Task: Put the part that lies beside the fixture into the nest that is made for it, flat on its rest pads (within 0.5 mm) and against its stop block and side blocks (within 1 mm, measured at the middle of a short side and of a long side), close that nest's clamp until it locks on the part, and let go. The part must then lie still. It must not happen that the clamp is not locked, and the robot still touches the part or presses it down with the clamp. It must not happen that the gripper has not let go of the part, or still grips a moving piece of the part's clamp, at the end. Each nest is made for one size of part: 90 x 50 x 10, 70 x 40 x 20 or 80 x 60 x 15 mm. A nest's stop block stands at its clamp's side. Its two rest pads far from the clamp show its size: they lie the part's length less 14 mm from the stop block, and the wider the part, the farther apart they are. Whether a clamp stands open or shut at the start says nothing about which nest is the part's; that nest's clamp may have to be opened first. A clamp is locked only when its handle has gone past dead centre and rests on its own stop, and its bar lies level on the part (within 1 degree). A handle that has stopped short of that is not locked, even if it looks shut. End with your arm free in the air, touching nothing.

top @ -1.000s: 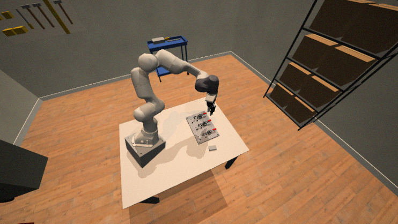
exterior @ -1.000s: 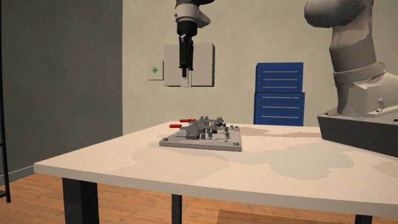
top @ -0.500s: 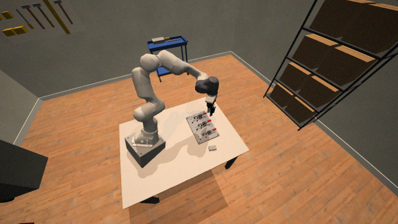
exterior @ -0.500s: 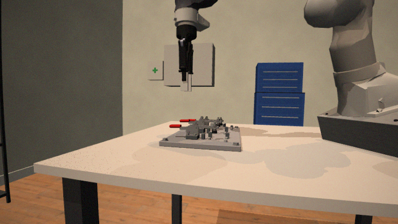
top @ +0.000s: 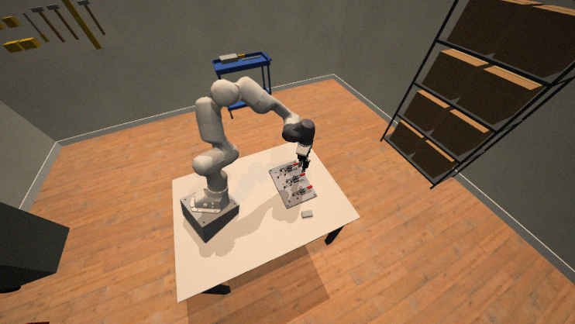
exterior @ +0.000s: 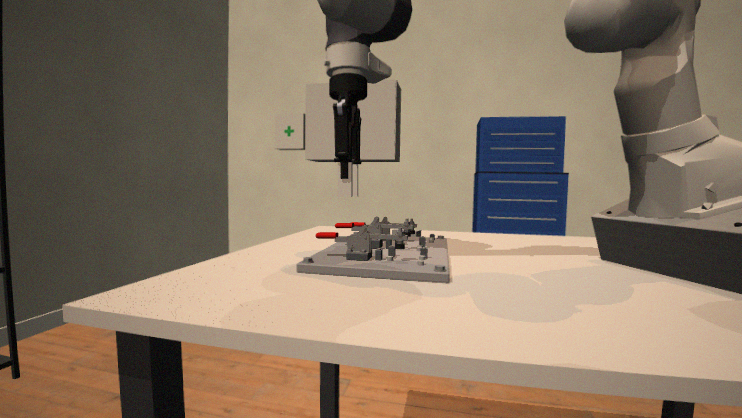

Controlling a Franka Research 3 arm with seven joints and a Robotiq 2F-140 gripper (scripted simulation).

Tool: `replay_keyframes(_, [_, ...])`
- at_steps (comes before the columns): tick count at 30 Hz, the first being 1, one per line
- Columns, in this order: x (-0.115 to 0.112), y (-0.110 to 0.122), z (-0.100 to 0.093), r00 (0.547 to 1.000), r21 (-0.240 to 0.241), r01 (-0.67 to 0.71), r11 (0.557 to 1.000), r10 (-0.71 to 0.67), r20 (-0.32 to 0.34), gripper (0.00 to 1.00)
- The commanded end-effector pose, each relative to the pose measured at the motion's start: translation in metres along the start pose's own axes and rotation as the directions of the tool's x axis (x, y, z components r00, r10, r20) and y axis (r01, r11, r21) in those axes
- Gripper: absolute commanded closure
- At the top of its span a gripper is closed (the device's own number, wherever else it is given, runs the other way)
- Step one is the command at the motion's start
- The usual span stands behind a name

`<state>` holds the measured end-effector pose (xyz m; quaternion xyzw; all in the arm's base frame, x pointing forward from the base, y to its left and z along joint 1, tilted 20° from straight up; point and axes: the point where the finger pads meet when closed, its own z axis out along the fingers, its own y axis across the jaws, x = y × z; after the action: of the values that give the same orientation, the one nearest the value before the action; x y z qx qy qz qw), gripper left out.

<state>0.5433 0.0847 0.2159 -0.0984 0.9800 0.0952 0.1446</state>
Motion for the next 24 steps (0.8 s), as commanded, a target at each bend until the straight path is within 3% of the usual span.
replay_keyframes(1, [-0.007, -0.007, 0.012, 1.000, 0.020, -0.015, 1.000, 0.015, 0.020, 0.72])
replay_keyframes(9, [-0.007, -0.007, 0.033, 1.000, 0.020, -0.015, 1.000, 0.015, 0.020, 0.72])
replay_keyframes(24, [-0.007, -0.007, 0.038, 1.000, 0.020, -0.015, 1.000, 0.015, 0.020, 0.72])
